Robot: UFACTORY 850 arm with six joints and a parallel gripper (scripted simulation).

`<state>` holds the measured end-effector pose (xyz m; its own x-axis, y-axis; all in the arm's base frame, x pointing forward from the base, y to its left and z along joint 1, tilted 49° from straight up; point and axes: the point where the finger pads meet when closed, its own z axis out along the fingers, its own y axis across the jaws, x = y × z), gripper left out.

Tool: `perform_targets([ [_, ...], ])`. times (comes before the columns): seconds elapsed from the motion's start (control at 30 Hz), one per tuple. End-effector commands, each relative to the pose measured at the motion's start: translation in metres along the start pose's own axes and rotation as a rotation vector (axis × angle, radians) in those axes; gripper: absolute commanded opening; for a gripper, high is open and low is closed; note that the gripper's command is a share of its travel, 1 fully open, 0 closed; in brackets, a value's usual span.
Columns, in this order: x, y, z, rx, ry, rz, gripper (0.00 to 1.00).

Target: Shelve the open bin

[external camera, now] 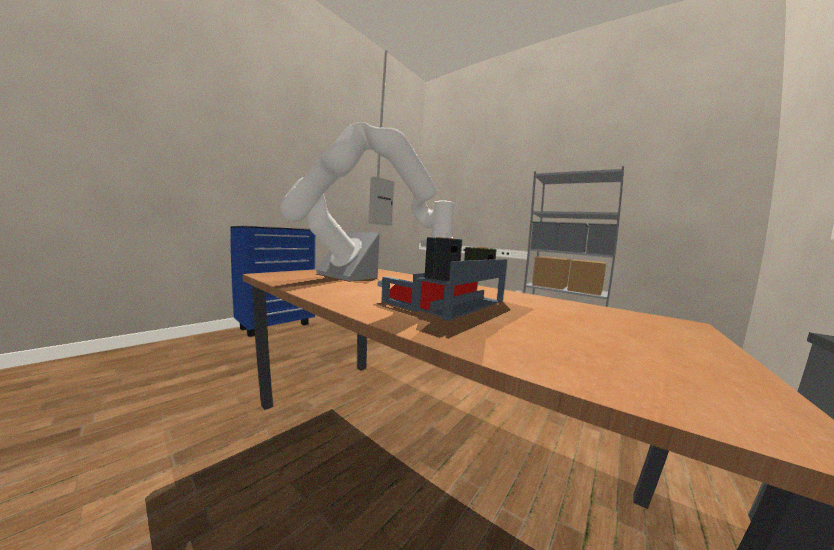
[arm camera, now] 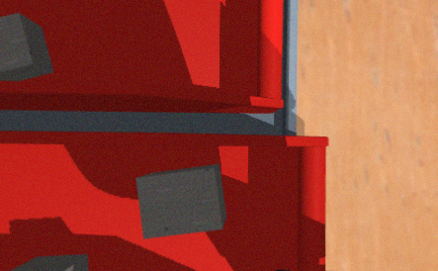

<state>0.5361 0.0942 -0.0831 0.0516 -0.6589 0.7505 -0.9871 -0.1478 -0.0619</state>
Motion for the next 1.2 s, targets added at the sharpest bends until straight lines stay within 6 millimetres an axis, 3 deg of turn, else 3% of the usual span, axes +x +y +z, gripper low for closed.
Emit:
perform_targets([
  [0.0, 0.000, -0.001, -0.001, 0.001, -0.001, 0.000, 0.00],
  [1.17, 0.000, -0.021, -0.001, 0.001, -0.001, 0.000, 0.00],
])
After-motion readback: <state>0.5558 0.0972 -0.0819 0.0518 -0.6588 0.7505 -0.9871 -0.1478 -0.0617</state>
